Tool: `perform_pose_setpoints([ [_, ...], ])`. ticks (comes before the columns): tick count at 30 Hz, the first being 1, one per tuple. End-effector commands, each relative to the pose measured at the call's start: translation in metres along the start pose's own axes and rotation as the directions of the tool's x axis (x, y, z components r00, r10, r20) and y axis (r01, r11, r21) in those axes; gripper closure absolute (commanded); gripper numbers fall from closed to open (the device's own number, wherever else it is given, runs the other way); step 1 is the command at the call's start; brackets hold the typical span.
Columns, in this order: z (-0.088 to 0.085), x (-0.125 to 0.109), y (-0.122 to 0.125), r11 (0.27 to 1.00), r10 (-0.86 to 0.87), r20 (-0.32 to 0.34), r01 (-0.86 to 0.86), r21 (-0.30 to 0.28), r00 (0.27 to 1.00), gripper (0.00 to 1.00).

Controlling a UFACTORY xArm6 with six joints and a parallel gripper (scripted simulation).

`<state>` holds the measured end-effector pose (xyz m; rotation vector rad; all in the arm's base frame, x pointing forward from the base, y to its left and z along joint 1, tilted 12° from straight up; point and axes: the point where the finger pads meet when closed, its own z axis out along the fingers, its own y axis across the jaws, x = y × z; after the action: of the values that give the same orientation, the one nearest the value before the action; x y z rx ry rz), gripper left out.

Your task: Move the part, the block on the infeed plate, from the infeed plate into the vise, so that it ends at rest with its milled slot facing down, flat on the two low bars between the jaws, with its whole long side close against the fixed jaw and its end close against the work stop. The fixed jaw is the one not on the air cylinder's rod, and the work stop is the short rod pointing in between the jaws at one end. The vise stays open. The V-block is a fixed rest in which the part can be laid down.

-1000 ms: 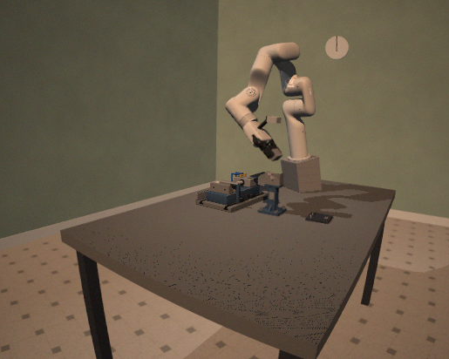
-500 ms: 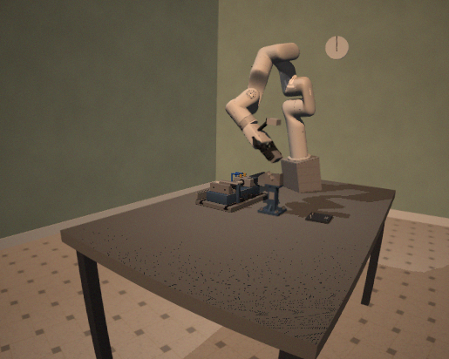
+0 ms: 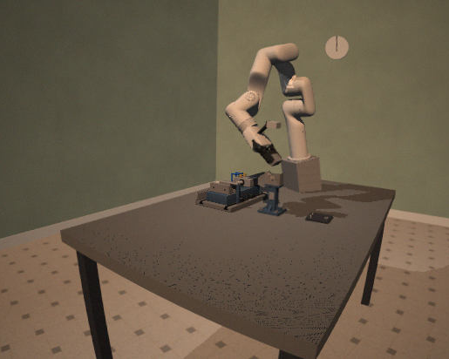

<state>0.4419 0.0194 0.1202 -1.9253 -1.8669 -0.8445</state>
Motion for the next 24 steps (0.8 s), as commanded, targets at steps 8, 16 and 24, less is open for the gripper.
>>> perform_pose_setpoints([
  [8, 0.005, -0.005, 0.001, 1.0, -0.002, 0.0, 0.002, -0.003, 1.0, 1.0],
  [16, 0.012, -0.012, 0.001, 1.0, -0.002, 0.0, 0.002, -0.003, 1.0, 1.0],
  [24, 0.017, -0.017, 0.001, 1.0, -0.002, 0.0, 0.002, -0.003, 1.0, 1.0],
])
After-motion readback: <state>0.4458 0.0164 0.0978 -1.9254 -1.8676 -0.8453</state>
